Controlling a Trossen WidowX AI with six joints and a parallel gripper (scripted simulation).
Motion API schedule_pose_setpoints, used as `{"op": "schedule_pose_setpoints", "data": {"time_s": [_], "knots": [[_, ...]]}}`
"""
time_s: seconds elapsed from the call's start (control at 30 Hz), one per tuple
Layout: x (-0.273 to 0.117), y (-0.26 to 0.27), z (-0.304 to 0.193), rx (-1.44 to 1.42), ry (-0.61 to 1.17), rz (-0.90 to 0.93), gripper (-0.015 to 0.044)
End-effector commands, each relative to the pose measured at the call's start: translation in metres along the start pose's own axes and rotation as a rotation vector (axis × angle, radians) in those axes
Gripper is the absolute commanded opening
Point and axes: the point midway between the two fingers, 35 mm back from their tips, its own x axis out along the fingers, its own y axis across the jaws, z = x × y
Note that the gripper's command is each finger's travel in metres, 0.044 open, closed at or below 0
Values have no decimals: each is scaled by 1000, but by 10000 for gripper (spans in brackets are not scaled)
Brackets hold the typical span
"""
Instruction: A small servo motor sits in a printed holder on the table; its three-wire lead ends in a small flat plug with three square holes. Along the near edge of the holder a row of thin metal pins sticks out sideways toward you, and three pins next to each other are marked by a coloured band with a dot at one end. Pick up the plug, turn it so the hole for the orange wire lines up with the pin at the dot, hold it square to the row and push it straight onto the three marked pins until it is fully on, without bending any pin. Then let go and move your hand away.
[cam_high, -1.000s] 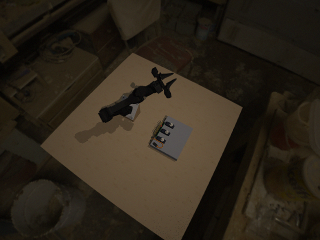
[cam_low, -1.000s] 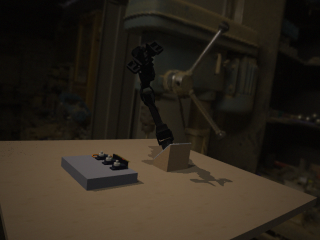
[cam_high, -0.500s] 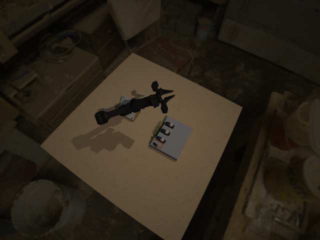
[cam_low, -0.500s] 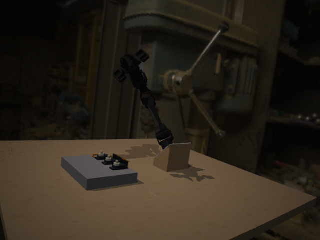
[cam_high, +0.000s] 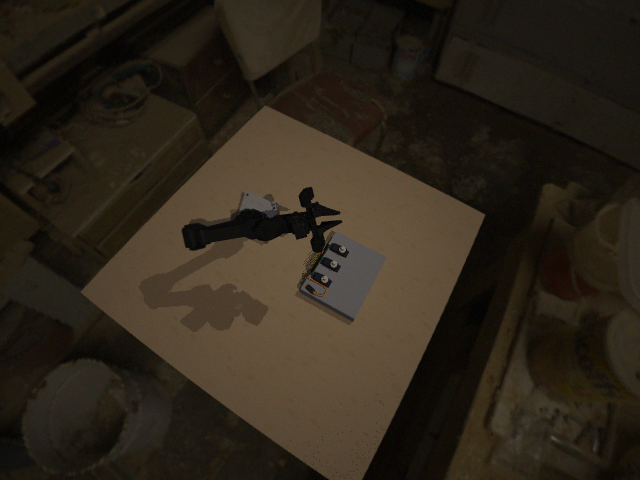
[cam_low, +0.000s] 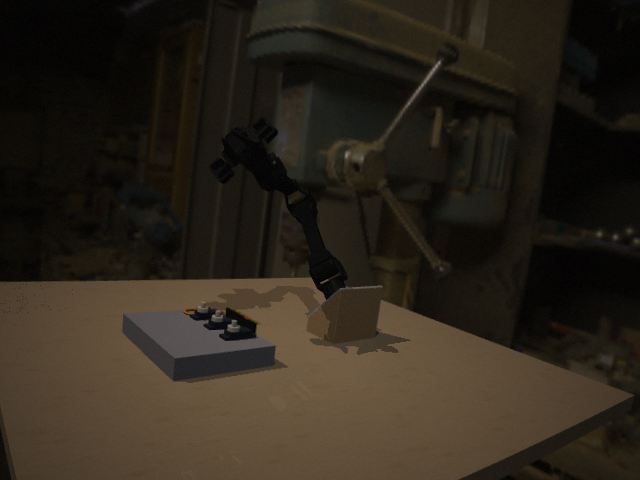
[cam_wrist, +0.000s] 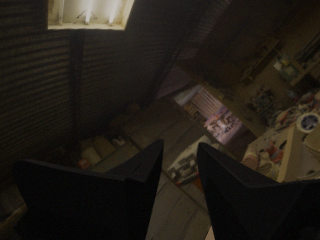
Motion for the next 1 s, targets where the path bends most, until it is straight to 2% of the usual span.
{"op": "schedule_pose_setpoints", "data": {"time_s": [0.0,0.97], "knots": [[-12,-15,6,-27,-20,-32,115],[-103,-120,29,-207,-126,-347,115]]}}
